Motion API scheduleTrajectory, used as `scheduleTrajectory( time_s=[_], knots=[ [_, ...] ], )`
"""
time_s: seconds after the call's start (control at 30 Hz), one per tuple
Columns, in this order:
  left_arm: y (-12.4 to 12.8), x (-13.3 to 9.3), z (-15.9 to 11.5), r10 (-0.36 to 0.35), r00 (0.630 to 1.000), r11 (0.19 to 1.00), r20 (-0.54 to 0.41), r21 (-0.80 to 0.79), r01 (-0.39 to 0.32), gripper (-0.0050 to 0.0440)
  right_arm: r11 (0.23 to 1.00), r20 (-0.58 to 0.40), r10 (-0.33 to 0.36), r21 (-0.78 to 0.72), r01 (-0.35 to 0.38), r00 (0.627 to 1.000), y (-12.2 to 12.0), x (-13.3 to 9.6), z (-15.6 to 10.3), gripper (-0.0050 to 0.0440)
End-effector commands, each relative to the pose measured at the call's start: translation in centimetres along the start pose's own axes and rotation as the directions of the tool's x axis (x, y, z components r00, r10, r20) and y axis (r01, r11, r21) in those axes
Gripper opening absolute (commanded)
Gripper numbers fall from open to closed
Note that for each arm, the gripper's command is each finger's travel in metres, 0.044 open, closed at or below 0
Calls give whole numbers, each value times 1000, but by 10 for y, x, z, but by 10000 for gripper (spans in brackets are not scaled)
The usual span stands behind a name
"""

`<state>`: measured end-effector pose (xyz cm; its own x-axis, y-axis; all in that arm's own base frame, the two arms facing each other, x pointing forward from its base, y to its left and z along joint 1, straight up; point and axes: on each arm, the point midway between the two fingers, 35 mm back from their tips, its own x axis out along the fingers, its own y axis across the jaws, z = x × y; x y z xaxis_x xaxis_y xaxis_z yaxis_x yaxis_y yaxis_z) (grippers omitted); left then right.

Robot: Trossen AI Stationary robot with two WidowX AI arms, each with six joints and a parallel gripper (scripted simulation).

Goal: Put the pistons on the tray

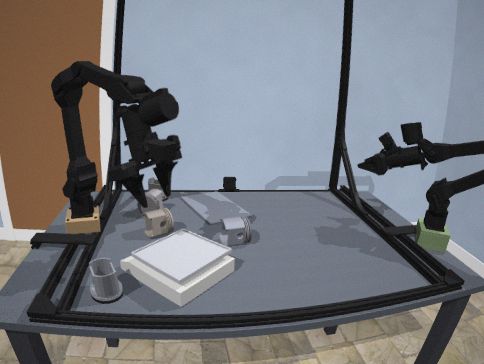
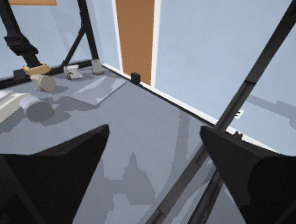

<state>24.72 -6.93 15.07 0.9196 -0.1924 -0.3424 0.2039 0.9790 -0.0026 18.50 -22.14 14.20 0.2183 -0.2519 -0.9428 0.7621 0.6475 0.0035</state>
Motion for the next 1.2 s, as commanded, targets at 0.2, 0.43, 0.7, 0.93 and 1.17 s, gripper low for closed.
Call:
scheduleTrajectory(
  time_s=[0.2,0.43,0.7,0.93,1.17],
  knots=[
    [44,-1,-1,157,988,986,-5,-54,-157,440,1000,-123,-3,6,4,992,0,1,1,378],
    [73,-5,-2,267,964,959,-13,-95,-267,440,1000,-182,-3,6,4,983,0,1,1,378],
    [111,-16,-6,397,917,907,-30,-142,-397,440,1000,-260,-3,7,5,965,0,1,1,378],
    [134,-26,-10,469,882,867,-42,-169,-469,440,1000,-308,-3,7,6,951,0,1,1,378],
    [164,-43,-16,598,798,772,-73,-216,-598,440,1000,-347,-5,9,8,938,0,2,1,378]
  ],
)
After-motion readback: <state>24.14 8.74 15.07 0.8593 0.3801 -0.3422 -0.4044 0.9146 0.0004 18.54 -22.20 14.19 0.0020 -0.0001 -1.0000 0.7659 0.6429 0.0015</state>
